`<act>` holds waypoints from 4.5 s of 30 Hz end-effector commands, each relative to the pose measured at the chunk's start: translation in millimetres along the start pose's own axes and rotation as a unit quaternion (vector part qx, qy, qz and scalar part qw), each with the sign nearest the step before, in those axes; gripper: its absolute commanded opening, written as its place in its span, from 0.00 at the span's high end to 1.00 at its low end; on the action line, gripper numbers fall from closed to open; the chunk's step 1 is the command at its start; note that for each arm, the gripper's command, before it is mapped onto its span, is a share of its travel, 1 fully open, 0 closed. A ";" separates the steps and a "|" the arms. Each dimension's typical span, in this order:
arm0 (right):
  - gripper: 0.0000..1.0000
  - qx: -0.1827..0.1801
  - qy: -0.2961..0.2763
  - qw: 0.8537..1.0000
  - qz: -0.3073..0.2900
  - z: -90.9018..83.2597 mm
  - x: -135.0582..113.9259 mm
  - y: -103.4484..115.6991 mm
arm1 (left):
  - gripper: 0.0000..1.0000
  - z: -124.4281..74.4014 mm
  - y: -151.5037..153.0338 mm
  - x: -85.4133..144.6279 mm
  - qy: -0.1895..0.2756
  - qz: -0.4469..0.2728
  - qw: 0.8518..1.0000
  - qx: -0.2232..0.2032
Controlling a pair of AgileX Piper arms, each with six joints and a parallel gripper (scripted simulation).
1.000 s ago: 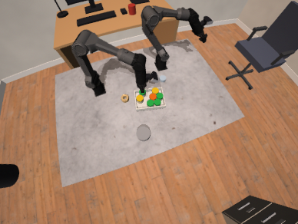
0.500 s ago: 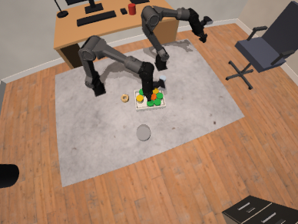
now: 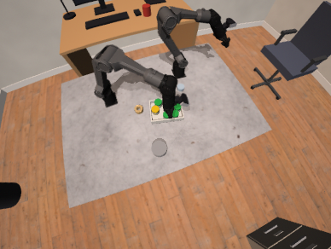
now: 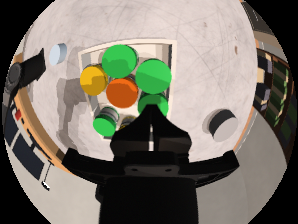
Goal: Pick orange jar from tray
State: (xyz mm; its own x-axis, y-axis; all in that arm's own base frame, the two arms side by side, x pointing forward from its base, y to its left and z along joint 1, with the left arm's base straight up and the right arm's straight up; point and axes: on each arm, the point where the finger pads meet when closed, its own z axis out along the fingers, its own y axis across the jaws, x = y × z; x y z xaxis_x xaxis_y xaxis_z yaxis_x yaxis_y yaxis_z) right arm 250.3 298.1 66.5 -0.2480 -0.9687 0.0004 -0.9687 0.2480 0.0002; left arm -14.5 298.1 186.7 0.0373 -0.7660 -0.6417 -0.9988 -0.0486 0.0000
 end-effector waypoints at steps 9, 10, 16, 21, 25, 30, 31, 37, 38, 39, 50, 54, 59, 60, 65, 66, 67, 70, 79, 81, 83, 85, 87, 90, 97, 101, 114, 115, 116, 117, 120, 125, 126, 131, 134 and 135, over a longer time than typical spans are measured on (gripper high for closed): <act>1.00 0.001 -0.001 1.000 0.000 4.5 -0.3 -0.1 | 0.00 -0.2 0.0 -0.4 -0.001 0.000 1.000 0.000; 1.00 0.001 -0.001 1.000 0.000 5.5 -0.3 -0.1 | 0.00 -0.2 0.0 -0.4 -0.001 0.000 1.000 0.000; 1.00 0.001 -0.001 1.000 0.000 11.4 -0.3 -0.1 | 0.00 -0.2 0.0 -0.4 -0.001 0.000 1.000 0.000; 1.00 0.001 -0.001 1.000 0.000 12.7 -0.3 -0.1 | 0.00 -0.2 0.0 -0.4 -0.001 0.000 1.000 0.000; 1.00 0.001 -0.001 1.000 0.000 14.4 -0.3 -0.1 | 0.00 -0.2 0.0 -0.4 -0.001 0.000 1.000 0.000; 1.00 0.001 -0.001 1.000 0.000 15.8 0.0 -0.1 | 0.00 -0.2 0.0 -0.4 -0.001 0.000 1.000 0.000; 1.00 0.001 -0.001 1.000 0.000 15.8 0.6 -0.2 | 0.00 -0.2 0.0 -0.4 -0.001 0.000 1.000 0.000; 1.00 0.001 -0.001 1.000 0.000 16.1 5.7 -1.2 | 0.00 -0.2 0.0 -0.4 -0.001 0.000 1.000 0.000; 1.00 0.001 -0.001 1.000 0.000 16.1 5.7 -1.2 | 0.00 -0.2 0.0 -0.4 -0.001 0.000 1.000 0.000; 1.00 0.001 -0.001 1.000 0.000 16.0 6.9 -1.5 | 0.00 -0.2 0.0 -0.4 -0.001 0.000 1.000 0.000; 1.00 0.001 -0.001 1.000 0.000 16.5 20.7 -3.1 | 0.00 -0.2 0.0 -0.4 -0.001 0.000 1.000 0.000; 1.00 0.001 -0.001 1.000 0.000 15.3 24.5 -3.3 | 0.00 -0.2 0.0 -0.4 -0.001 0.000 1.000 0.000; 1.00 0.001 -0.001 1.000 0.000 11.1 28.6 -3.5 | 0.00 -0.2 0.0 -0.4 -0.001 0.000 1.000 0.000; 1.00 0.001 -0.001 1.000 0.000 10.5 29.8 -3.6 | 0.00 -0.2 0.0 -0.4 -0.001 0.000 1.000 0.000; 1.00 0.001 -0.001 1.000 0.000 7.5 37.4 -3.8 | 0.00 -0.2 0.0 -0.4 -0.001 0.000 1.000 0.000; 1.00 0.001 -0.001 1.000 0.000 6.9 39.1 -3.8 | 0.00 -0.2 0.0 -0.4 -0.001 0.000 1.000 0.000; 1.00 0.001 -0.001 1.000 0.000 6.2 40.6 -3.9 | 0.00 -0.2 0.0 -0.4 -0.001 0.000 1.000 0.000; 1.00 0.001 -0.001 1.000 0.000 2.6 43.6 -3.9 | 0.00 -0.2 0.0 -0.4 -0.001 0.000 1.000 0.000; 1.00 0.001 -0.001 1.000 0.000 1.4 35.1 -3.9 | 0.00 -0.2 0.0 -0.4 -0.001 0.000 1.000 0.000; 1.00 0.001 -0.001 1.000 0.000 0.4 29.4 -3.9 | 0.00 -0.2 0.0 -0.4 -0.001 0.000 1.000 0.000; 1.00 0.001 -0.001 1.000 0.000 0.4 29.4 -3.9 | 0.00 -0.2 0.0 -0.4 -0.001 0.000 1.000 0.000; 1.00 0.001 -0.001 1.000 0.000 0.3 28.2 -3.8 | 0.00 -0.2 0.0 -0.4 -0.001 0.000 1.000 0.000; 1.00 0.001 -0.001 1.000 0.000 0.0 25.7 -3.8 | 0.00 -0.2 0.0 -0.4 -0.001 0.000 1.000 0.000; 1.00 0.001 -0.001 1.000 0.000 0.2 25.7 -3.8 | 0.00 -0.2 0.0 -0.4 -0.001 0.000 1.000 0.000; 1.00 0.001 -0.001 1.000 0.000 6.2 25.6 -3.8 | 0.00 -0.2 0.0 -0.4 -0.001 0.000 1.000 0.000; 1.00 0.001 -0.001 1.000 0.000 10.1 25.6 -3.8 | 0.00 -0.2 0.0 -0.4 -0.001 0.000 1.000 0.000; 1.00 0.001 -0.001 1.000 0.000 15.6 25.5 -3.8 | 0.00 -0.2 0.0 -0.4 -0.001 0.000 1.000 0.000; 1.00 0.001 -0.001 1.000 0.000 16.0 25.5 -3.8 | 0.00 -0.2 0.0 -0.4 -0.001 0.000 1.000 0.000; 1.00 0.001 -0.001 1.000 0.000 16.0 25.9 -3.8 | 0.00 -0.2 0.0 -0.4 -0.001 0.000 1.000 0.000; 1.00 0.001 -0.001 1.000 0.000 16.1 26.4 -3.8 | 0.00 -0.2 0.0 -0.4 -0.001 0.000 1.000 0.000; 1.00 0.001 -0.001 1.000 0.000 16.3 29.3 -3.9 | 0.00 -0.2 0.0 -0.4 -0.001 0.000 1.000 0.000; 1.00 0.001 -0.001 1.000 0.000 14.9 32.9 -3.9 | 0.00 -0.2 0.0 -0.4 -0.001 0.000 1.000 0.000; 1.00 0.001 -0.001 1.000 0.000 14.2 34.0 -3.9 | 0.00 -0.2 0.0 -0.4 -0.001 0.000 1.000 0.000; 1.00 0.001 -0.001 1.000 0.000 11.7 38.8 -3.9 | 0.00 -0.2 0.0 -0.4 -0.001 0.000 1.000 0.000; 1.00 0.001 -0.001 1.000 0.000 -5.2 40.7 -3.3 | 0.00 -0.2 0.0 -0.4 -0.001 0.000 1.000 0.000; 1.00 0.001 -0.001 1.000 0.000 -7.8 41.5 -2.9 | 0.00 -0.2 0.0 -0.4 -0.001 0.000 1.000 0.000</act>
State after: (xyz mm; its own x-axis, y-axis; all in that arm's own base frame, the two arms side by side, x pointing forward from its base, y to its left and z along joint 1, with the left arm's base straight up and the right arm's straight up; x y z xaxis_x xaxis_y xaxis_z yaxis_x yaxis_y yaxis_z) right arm 242.0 256.2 60.2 -0.2482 -0.9687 0.0104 -0.9687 0.2482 0.0050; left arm -14.5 298.1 186.7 0.0373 -0.7660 -0.6417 -0.9988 -0.0486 0.0000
